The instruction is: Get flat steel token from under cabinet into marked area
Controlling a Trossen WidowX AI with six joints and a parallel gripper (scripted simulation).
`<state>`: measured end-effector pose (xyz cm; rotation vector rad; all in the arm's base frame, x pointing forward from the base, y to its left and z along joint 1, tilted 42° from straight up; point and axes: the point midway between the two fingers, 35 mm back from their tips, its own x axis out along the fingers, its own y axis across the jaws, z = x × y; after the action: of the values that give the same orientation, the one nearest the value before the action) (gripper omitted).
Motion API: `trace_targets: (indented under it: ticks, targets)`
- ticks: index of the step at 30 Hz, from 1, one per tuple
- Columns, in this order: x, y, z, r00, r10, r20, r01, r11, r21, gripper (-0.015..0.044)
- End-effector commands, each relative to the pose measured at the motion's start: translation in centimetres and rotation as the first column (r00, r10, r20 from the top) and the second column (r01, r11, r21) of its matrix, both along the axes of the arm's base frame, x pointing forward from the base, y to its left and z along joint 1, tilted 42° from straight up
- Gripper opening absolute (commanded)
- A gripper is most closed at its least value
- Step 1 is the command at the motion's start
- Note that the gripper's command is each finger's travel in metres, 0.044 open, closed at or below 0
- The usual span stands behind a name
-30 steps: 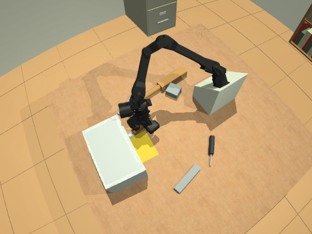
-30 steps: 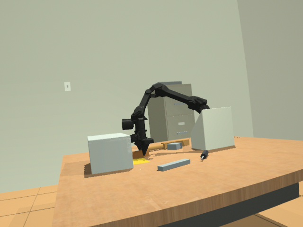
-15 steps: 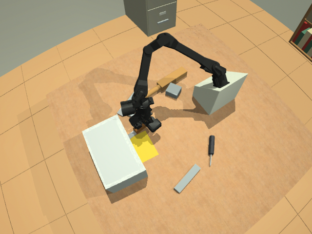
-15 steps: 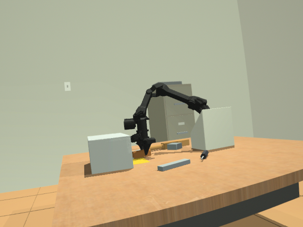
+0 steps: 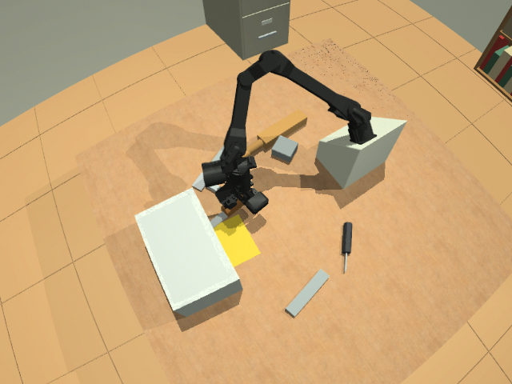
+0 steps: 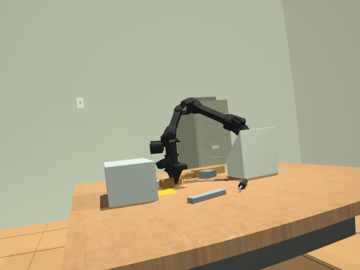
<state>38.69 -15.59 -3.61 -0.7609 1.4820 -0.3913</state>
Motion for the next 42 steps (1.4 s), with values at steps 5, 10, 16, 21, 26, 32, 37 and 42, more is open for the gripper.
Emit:
trace_targets:
  ticks: [5, 10, 16, 21, 26, 32, 37, 42]
  targets:
    - [-1.0, -0.3, 0.0, 1.000, 0.002, -0.006, -0.002, 1.000, 0.001, 0.0000]
    - [-1.5, -0.4, 0.0, 1.000, 0.002, -0.006, -0.001, 1.000, 0.001, 0.0000]
    - [-2.1, -0.6, 0.1, 1.000, 0.002, -0.007, -0.001, 1.000, 0.001, 0.0000]
    - [-2.6, -0.7, 0.2, 1.000, 0.001, -0.007, -0.001, 1.000, 0.001, 0.0000]
    - [-3.1, -0.8, 0.2, 1.000, 0.001, -0.007, -0.001, 1.000, 0.001, 0.0000]
    - [-3.7, -1.0, 0.3, 1.000, 0.001, -0.008, -0.001, 1.000, 0.001, 0.0000]
    - [-4.2, -1.1, 0.3, 1.000, 0.001, -0.008, -0.001, 1.000, 0.001, 0.0000]
    - [-4.7, -1.3, 0.4, 1.000, 0.001, -0.008, -0.001, 1.000, 0.001, 0.0000]
